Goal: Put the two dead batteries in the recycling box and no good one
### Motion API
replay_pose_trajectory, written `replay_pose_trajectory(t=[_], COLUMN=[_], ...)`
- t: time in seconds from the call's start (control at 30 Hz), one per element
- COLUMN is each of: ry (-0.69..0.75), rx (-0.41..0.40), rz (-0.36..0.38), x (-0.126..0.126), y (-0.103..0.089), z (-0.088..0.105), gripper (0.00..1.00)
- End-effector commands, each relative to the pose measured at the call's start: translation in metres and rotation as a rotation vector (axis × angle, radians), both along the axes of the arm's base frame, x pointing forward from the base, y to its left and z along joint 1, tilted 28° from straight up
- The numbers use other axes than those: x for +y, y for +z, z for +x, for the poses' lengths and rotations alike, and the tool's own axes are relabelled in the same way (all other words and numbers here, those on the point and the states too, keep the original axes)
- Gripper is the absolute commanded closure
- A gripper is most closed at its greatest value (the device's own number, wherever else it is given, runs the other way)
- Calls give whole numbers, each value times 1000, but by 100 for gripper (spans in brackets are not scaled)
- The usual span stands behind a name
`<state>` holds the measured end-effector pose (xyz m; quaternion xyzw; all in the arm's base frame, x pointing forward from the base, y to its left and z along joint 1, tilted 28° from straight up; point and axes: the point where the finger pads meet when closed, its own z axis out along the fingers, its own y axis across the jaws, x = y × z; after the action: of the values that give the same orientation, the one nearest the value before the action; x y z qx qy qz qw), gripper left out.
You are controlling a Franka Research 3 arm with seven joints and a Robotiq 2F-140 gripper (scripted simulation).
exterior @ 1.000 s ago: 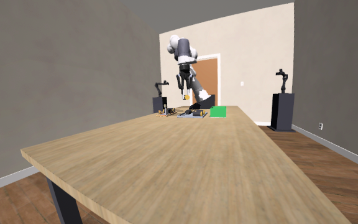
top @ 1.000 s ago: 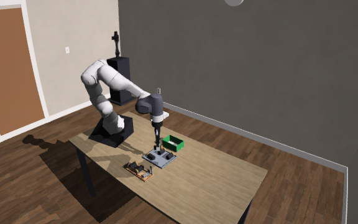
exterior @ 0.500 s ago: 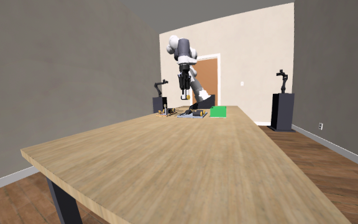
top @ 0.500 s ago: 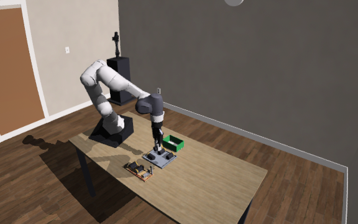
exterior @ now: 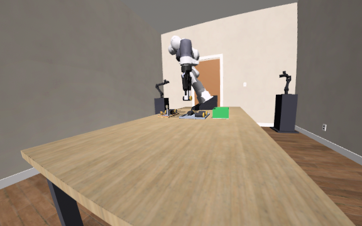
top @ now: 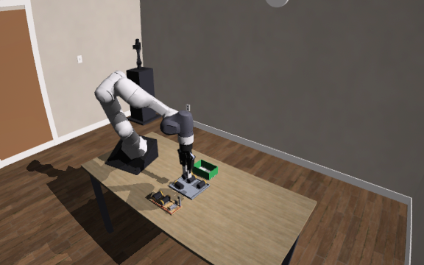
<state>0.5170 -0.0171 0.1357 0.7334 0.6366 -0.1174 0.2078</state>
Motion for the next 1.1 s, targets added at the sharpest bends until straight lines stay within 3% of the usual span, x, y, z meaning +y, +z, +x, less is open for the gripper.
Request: replay_pose_trajectory(t=[0.0,0.3,0.43,0.6,0.7,1.07], ry=[55,55,55,55,55,58], rx=[27,27,27,27,27,28], rz=[-7,-7,-7,-7,-7,-7], x=[0,-15,-53,-123,-148,-155], y=[2,10,29,66,79,83], z=[1,3,8,16,19,20], gripper=[84,84,84,84,84,84])
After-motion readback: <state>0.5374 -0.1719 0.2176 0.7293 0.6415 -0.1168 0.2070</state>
